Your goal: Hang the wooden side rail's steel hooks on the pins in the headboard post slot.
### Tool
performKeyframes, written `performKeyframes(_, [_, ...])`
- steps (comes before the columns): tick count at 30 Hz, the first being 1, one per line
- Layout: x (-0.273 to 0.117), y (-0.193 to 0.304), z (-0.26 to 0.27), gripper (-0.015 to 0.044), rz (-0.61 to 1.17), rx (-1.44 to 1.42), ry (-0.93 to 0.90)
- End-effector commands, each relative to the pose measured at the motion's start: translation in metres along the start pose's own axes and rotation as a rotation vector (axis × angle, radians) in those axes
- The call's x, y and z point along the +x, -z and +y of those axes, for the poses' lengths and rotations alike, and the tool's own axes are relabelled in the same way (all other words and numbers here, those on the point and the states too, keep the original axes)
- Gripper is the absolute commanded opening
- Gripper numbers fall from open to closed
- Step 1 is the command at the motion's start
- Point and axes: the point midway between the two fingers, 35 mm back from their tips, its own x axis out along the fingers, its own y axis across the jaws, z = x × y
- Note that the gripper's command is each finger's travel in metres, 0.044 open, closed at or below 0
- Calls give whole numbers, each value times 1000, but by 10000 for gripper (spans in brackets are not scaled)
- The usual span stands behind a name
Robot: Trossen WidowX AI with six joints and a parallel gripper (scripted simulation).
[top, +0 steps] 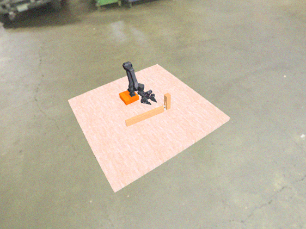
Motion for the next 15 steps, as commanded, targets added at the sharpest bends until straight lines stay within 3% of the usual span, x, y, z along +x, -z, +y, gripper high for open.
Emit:
performKeyframes(1, [-16,2,49,440,-41,84,-147])
performKeyframes(7, [-47,9,110,440,-65,193,-354])
performKeyframes(15, [-51,10,116,440,-65,204,-376])
